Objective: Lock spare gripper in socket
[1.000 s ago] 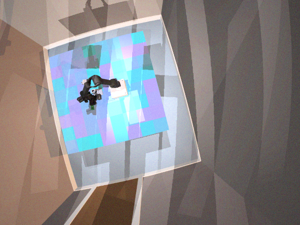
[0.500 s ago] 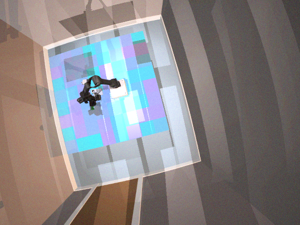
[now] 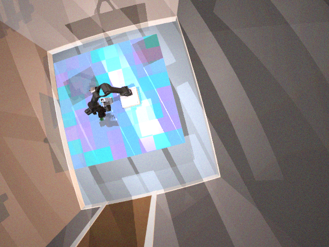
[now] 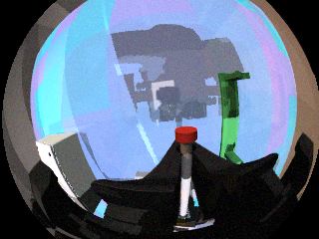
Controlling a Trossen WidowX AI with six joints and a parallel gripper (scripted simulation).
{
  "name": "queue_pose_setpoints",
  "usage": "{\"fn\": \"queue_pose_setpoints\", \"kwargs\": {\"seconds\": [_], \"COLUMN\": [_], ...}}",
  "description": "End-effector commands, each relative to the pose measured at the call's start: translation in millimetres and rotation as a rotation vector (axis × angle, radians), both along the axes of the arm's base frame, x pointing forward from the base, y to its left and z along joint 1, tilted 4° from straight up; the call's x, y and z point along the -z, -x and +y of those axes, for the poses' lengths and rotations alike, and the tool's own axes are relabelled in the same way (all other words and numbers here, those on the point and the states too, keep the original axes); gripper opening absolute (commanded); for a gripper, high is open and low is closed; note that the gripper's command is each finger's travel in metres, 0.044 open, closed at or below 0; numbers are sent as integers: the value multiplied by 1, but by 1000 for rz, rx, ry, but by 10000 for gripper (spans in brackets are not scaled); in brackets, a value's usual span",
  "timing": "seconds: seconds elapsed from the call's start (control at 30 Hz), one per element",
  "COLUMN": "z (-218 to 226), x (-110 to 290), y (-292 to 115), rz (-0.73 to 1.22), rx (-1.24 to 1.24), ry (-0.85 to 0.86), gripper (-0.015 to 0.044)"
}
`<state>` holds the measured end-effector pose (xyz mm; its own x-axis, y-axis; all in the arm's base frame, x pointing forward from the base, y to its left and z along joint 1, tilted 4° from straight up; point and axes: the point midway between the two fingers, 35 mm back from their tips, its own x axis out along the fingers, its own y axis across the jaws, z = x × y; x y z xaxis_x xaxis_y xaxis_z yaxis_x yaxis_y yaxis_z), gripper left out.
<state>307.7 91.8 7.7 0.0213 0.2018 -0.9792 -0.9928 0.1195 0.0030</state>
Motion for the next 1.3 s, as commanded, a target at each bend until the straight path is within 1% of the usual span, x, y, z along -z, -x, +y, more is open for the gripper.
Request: {"fn": "queue_pose_setpoints", "kwargs": {"seconds": [0.0,1.27], "z": [4,34], "x": [1,-6], "y": [-1,-5], "rz": [0,-5], "rx": [5,6], "ry": [3,8], "gripper": [0,0]}}
